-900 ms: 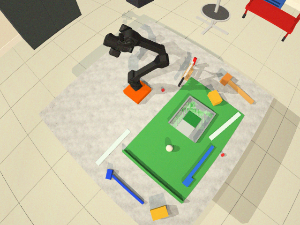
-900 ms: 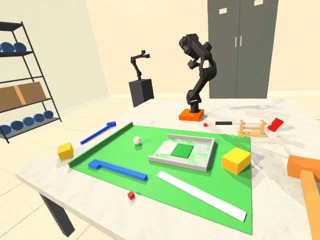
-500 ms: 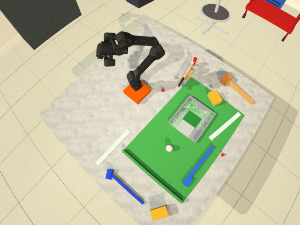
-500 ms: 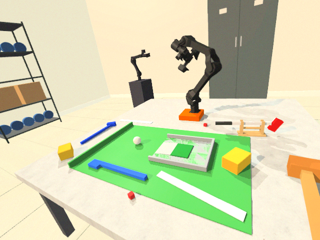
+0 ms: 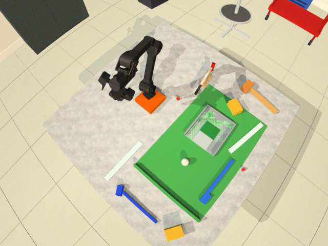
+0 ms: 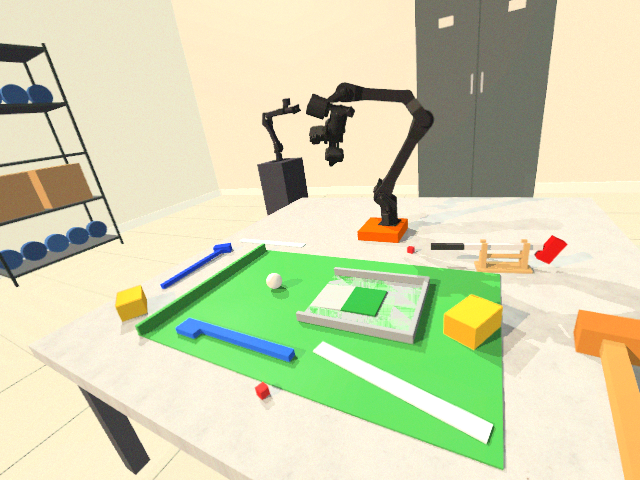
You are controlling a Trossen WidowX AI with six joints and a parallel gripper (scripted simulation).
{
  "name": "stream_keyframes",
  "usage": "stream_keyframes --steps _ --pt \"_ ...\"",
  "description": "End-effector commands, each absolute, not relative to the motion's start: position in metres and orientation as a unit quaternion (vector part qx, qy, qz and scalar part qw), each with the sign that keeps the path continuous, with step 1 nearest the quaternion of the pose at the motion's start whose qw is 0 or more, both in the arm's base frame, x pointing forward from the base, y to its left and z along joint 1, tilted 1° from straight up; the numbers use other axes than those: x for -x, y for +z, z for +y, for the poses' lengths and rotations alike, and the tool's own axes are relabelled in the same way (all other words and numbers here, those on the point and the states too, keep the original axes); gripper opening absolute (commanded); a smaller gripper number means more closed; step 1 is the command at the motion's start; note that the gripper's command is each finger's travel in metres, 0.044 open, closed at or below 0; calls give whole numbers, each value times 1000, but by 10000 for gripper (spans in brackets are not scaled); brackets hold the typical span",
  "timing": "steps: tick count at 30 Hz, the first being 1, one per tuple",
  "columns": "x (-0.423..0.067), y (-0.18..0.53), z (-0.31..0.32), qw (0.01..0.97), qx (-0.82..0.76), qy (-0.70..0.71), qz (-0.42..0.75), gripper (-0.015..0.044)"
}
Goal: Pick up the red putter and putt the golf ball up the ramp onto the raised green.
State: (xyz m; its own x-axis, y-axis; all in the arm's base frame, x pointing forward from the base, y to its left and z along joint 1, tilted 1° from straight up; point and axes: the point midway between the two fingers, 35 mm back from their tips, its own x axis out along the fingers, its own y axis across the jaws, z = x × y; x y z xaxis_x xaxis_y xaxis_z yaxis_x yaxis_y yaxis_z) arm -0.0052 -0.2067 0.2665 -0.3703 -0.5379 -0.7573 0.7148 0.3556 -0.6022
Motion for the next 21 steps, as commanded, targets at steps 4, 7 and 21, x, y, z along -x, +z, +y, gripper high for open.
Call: stream_keyframes --steps 4,7,21 --pt "-109 234 -203 684 41 -348 640 440" --pt "-153 223 -186 717 95 -250 644 440" --pt "-278 170 -21 726 321 188 578 440"
